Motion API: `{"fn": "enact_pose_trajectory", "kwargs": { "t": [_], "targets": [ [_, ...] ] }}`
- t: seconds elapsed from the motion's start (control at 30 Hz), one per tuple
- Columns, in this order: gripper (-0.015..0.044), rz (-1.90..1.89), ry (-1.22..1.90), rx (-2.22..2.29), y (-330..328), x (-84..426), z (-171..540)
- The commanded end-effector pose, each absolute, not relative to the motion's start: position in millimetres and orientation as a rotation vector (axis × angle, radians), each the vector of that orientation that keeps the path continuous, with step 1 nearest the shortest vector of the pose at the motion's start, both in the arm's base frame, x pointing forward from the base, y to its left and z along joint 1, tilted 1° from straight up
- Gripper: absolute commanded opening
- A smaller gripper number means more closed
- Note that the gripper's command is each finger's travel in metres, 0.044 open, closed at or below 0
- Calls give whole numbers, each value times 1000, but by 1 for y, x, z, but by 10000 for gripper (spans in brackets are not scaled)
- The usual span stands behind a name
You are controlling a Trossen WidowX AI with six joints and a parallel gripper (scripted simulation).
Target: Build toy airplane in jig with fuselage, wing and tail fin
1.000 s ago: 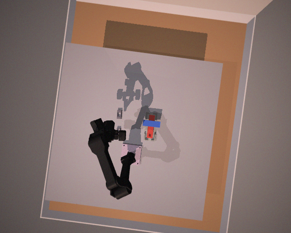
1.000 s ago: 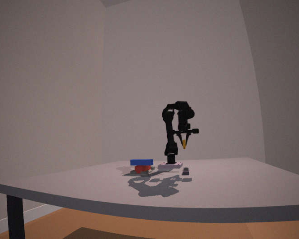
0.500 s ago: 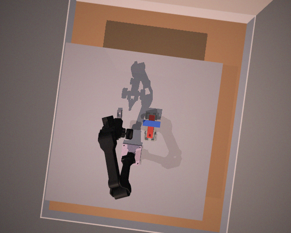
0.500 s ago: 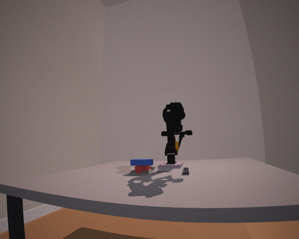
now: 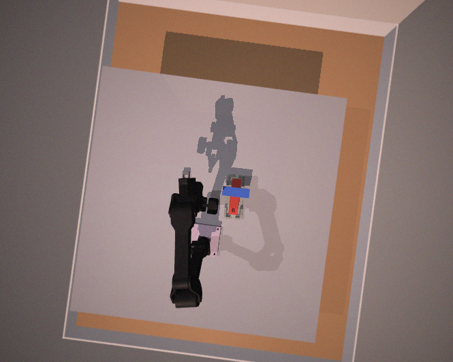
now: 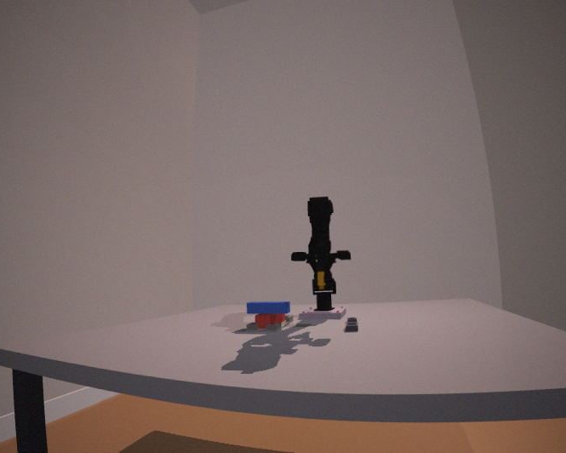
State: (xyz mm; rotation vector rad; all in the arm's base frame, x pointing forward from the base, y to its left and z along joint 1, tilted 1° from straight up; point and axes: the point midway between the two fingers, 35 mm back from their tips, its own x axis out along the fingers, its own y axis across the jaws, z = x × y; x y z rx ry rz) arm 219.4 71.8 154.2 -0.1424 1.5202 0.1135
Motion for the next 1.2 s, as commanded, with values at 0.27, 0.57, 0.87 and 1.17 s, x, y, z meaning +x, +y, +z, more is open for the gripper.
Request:
{"fn": "enact_pose_trajectory", "kwargs": {
  "t": [0.27, 0.57, 0.87, 1.17],
  "targets": [
    [0, 114, 1526, -155, 37, 230, 147],
    [0, 117, 1530, -154, 8, 234, 141],
    [0, 119, 1533, -153, -21, 235, 136],
    [0, 122, 1534, -151, -50, 232, 130]
  ]
}}
